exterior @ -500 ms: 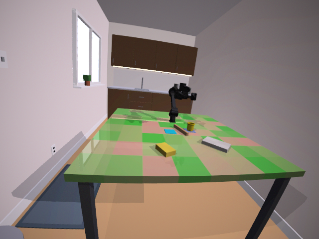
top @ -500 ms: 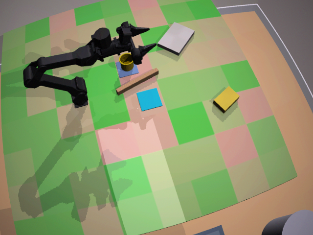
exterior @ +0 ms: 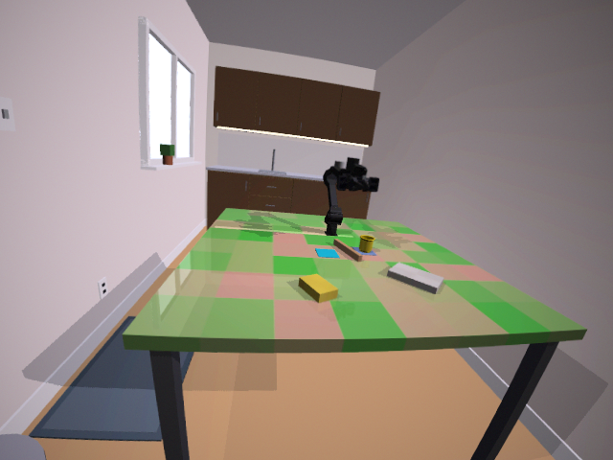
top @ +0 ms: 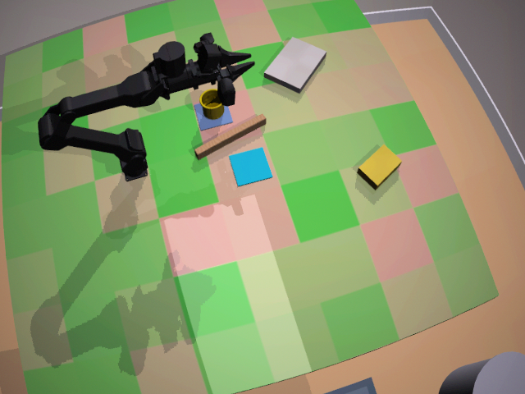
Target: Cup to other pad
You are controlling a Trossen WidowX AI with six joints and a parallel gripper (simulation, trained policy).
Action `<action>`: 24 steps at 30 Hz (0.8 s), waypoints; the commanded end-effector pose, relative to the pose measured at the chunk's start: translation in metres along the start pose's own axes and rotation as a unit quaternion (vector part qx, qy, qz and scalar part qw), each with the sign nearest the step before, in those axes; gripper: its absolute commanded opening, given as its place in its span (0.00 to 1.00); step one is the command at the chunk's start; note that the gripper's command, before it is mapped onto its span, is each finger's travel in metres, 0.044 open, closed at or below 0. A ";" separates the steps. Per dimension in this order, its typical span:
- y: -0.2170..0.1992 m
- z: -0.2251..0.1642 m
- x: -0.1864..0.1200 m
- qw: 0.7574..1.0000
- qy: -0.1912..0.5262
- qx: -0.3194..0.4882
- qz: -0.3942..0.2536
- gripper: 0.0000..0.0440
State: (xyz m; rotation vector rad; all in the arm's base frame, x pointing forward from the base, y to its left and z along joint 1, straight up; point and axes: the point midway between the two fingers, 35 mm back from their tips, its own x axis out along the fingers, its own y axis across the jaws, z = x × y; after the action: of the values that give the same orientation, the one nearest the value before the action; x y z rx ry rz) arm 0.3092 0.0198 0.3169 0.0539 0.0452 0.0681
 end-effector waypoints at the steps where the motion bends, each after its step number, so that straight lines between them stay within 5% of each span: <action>1: 0.005 0.001 0.000 1.000 0.014 0.015 0.007 0.21; 24: 0.038 -0.001 0.000 0.976 0.149 0.152 0.032 0.31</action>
State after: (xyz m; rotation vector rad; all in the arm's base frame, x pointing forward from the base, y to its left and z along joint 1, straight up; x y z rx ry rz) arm 0.3073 0.0531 0.3177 0.3228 0.3265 0.1269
